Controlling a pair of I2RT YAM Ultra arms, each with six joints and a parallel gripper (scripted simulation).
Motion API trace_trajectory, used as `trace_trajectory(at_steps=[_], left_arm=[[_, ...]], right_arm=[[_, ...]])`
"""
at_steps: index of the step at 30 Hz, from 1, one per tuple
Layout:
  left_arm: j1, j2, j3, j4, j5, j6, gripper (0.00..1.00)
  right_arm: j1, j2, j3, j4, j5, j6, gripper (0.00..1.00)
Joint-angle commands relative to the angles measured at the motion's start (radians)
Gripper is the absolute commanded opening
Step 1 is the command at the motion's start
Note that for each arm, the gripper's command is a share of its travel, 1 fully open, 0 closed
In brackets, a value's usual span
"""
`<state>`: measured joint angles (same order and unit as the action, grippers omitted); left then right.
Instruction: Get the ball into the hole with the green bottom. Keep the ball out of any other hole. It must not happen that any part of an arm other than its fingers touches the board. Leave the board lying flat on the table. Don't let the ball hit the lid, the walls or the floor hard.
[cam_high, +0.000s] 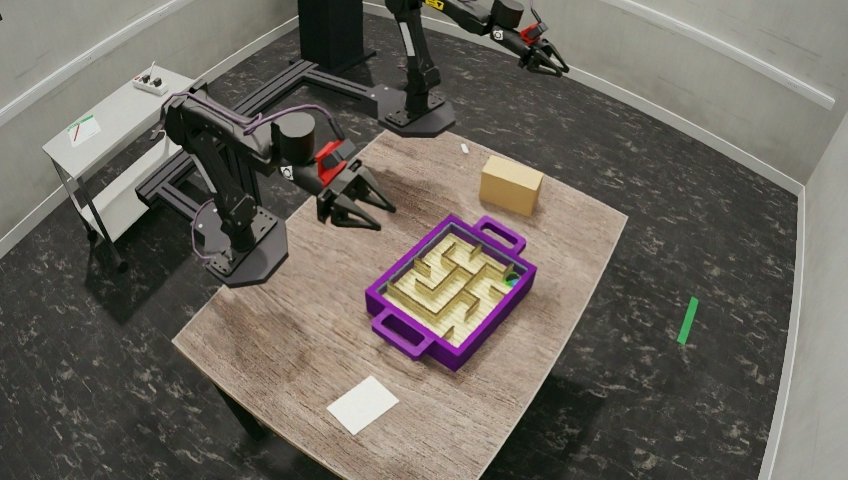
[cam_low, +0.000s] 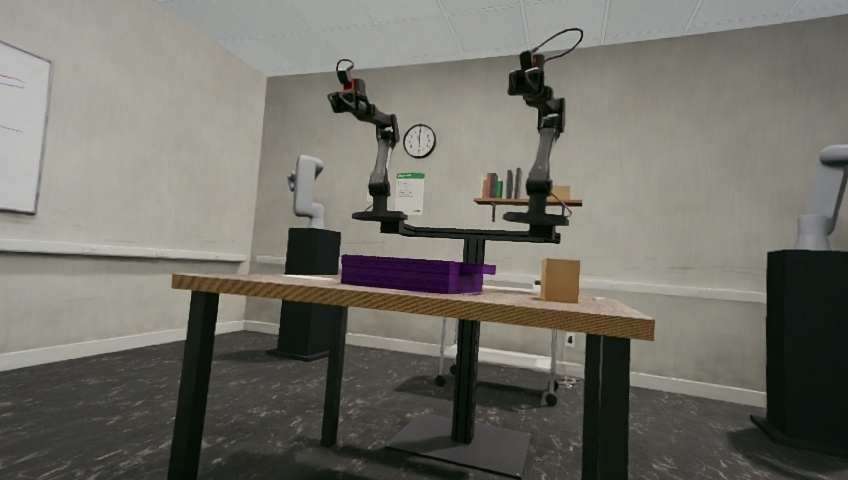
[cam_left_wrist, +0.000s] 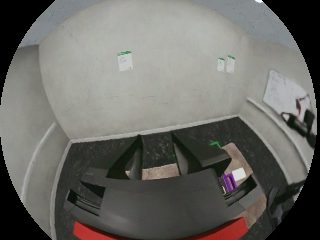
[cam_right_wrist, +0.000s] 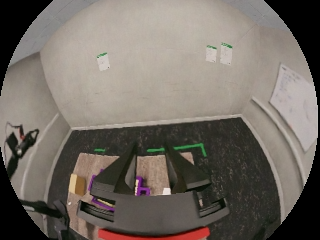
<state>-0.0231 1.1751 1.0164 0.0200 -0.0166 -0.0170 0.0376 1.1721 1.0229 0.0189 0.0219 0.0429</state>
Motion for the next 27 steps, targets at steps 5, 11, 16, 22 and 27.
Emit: trace_trajectory(at_steps=[5, 11, 16, 22, 27], left_arm=[[0.029, -0.147, 0.055, -0.055, 0.030, 0.027, 0.39], [0.028, -0.163, 0.063, -0.025, 0.027, 0.016, 0.39], [0.020, -0.173, 0.068, -0.018, 0.027, 0.017, 0.39], [0.020, -0.159, 0.032, -0.007, 0.016, 0.020, 0.39], [0.020, -0.132, 0.044, -0.014, 0.013, 0.022, 0.39]], right_arm=[[-0.044, -0.150, 0.062, -0.046, -0.043, -0.061, 0.39], [-0.045, -0.165, 0.069, -0.007, -0.041, -0.038, 0.39], [-0.034, -0.160, 0.077, -0.006, -0.038, -0.039, 0.39], [-0.034, -0.137, 0.031, -0.005, -0.016, -0.046, 0.39], [-0.033, -0.140, 0.050, -0.003, -0.015, -0.049, 0.39]])
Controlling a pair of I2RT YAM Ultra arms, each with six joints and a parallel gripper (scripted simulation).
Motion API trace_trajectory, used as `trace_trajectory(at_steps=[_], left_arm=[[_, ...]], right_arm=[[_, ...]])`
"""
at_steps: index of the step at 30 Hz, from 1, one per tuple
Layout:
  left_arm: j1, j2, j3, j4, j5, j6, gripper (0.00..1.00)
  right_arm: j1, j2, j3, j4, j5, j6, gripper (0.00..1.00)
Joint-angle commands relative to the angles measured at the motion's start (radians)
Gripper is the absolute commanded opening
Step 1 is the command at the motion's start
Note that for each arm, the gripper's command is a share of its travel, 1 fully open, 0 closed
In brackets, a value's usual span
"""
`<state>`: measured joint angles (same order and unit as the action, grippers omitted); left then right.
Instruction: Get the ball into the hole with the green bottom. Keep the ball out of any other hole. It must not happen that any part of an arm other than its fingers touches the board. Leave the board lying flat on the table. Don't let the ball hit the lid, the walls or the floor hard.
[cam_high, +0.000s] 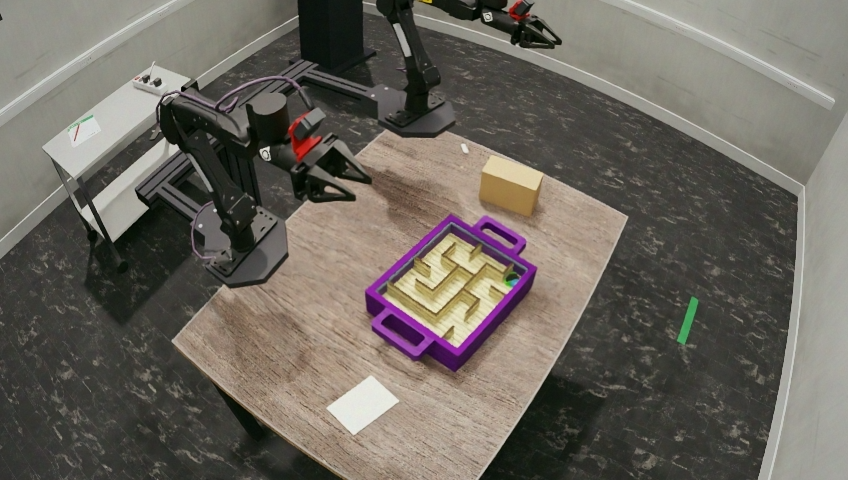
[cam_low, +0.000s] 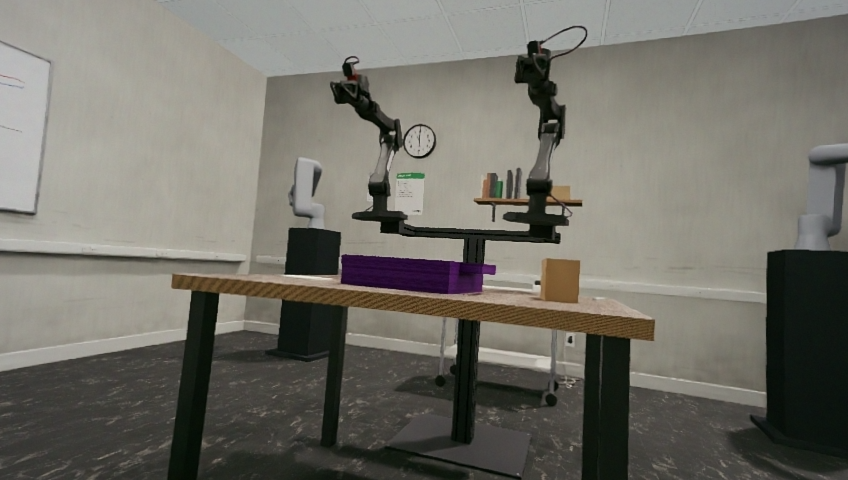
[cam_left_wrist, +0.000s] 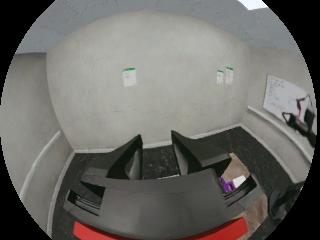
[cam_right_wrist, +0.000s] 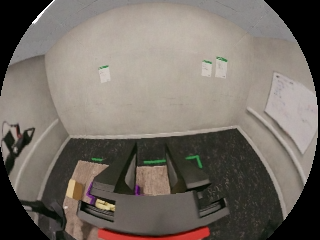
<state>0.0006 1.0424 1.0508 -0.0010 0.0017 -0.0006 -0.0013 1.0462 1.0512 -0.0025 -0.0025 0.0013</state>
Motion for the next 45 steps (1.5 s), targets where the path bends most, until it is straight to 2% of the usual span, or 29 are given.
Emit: trace_trajectory(at_steps=[1, 7, 45], left_arm=[[-0.004, 0.001, 0.010, 0.007, -0.006, 0.006, 0.39], [-0.007, 0.007, 0.002, -0.005, -0.007, 0.006, 0.39], [0.004, 0.011, 0.026, 0.003, -0.006, 0.006, 0.39]], right_arm=[[0.006, -0.014, 0.022, 0.018, 0.009, -0.007, 0.39], [0.011, -0.032, -0.020, 0.012, 0.011, -0.008, 0.39], [-0.002, 0.002, -0.016, 0.017, 0.011, -0.009, 0.39]])
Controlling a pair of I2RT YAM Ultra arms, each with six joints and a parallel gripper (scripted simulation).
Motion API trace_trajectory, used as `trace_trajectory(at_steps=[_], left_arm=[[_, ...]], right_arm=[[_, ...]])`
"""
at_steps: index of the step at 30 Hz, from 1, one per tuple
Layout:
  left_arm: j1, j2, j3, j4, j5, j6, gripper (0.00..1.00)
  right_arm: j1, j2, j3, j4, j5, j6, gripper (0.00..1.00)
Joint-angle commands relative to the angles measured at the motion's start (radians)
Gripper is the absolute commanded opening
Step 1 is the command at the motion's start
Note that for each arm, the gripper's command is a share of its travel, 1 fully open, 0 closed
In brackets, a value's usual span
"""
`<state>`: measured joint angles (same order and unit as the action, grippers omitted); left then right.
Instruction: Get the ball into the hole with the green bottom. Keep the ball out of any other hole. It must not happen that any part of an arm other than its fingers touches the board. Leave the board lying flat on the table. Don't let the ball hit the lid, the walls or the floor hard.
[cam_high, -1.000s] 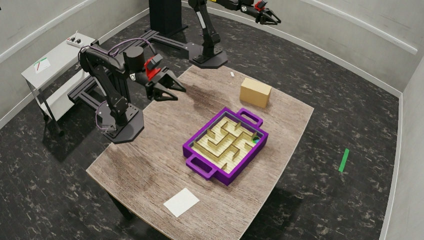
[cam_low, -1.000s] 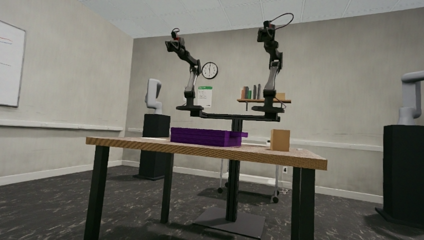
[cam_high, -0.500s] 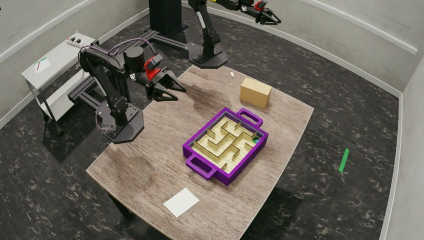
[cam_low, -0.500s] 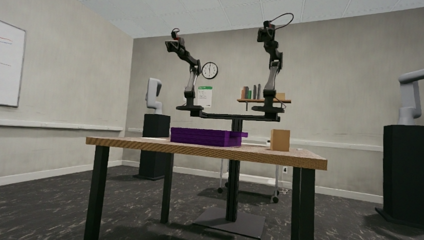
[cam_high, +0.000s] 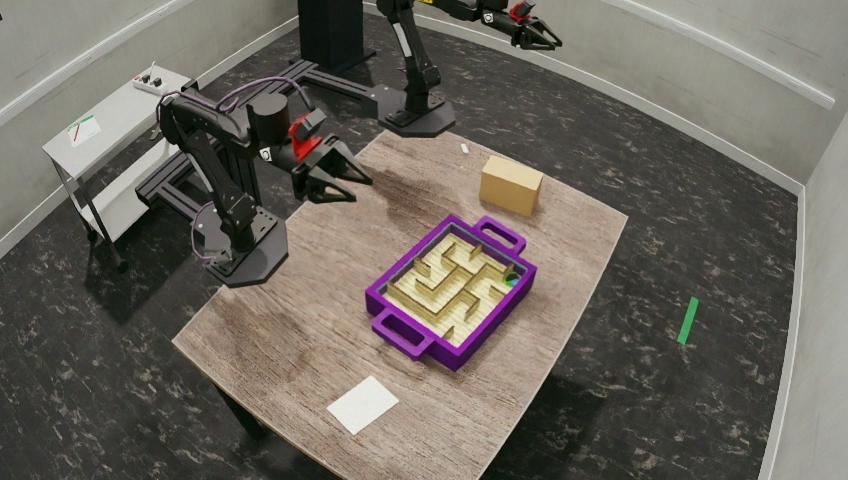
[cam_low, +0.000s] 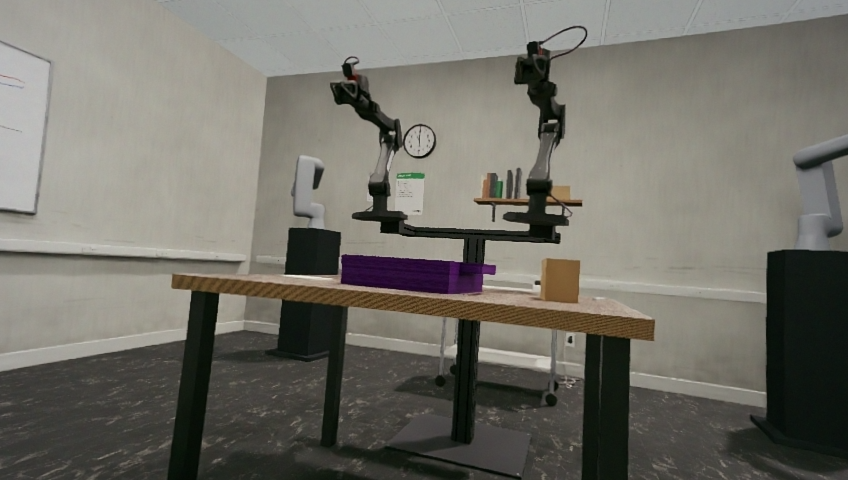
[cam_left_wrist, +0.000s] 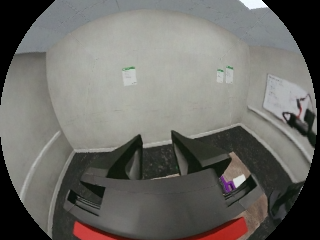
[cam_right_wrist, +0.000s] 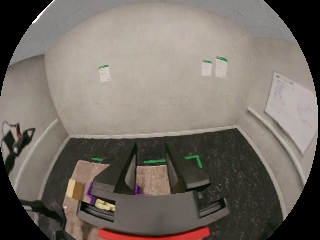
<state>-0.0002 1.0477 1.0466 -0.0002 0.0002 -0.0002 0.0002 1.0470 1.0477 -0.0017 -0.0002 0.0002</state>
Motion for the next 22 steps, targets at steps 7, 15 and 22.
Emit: trace_trajectory(at_steps=[7, 15, 22], left_arm=[[0.006, -0.001, 0.031, 0.005, -0.005, 0.006, 0.39], [0.003, -0.002, 0.015, 0.005, -0.003, 0.004, 0.39], [0.003, -0.002, 0.015, 0.005, -0.003, 0.004, 0.39]], right_arm=[[-0.004, 0.000, -0.015, 0.017, 0.009, -0.007, 0.39], [-0.002, -0.001, -0.001, 0.018, 0.004, -0.005, 0.39], [-0.002, -0.001, -0.001, 0.018, 0.004, -0.005, 0.39]])
